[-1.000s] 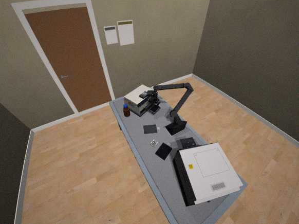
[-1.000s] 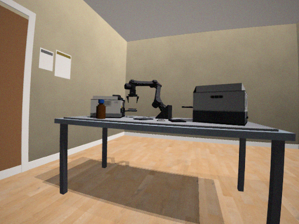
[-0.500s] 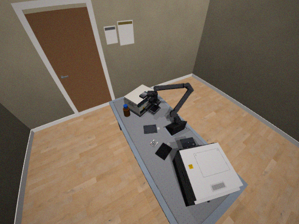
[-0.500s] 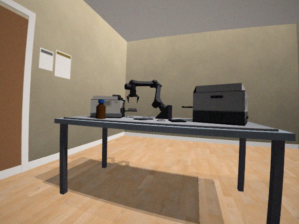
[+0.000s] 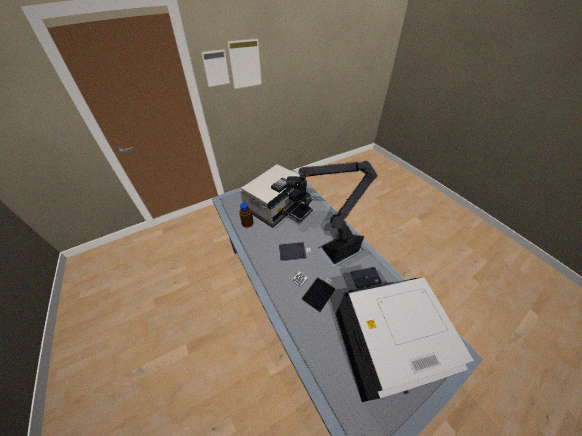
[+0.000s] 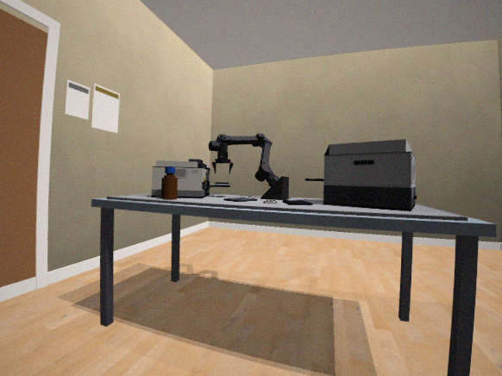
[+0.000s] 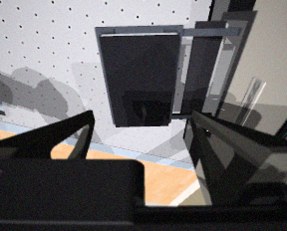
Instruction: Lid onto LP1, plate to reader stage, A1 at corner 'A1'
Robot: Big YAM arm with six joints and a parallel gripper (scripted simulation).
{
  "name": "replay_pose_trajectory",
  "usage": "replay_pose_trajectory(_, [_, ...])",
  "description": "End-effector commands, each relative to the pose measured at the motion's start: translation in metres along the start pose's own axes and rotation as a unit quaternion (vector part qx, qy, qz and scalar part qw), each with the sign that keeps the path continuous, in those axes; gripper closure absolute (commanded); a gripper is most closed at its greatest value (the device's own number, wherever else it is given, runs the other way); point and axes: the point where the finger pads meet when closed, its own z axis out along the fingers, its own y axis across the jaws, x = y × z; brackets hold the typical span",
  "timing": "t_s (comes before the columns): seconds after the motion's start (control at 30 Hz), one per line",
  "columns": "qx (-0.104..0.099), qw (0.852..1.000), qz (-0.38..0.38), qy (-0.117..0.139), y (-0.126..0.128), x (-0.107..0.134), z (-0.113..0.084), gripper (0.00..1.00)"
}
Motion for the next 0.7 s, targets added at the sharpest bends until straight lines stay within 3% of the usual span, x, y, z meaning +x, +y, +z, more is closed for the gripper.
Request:
replay_pose_trajectory(0.0, [0.003,1.000,-0.006,0.000,0.002,0.001,-0.001,0.00])
replay_pose_trajectory(0.2, [0.000,1.000,-0.011,-0.004,-0.002,-0.003,-0.001,0.00])
replay_pose_trajectory(0.37, [0.010,1.000,0.007,-0.001,-0.012,0.001,-0.003,0.00])
replay_pose_trajectory(0.67, [0.002,1.000,-0.001,0.003,-0.004,0.001,0.007,0.00])
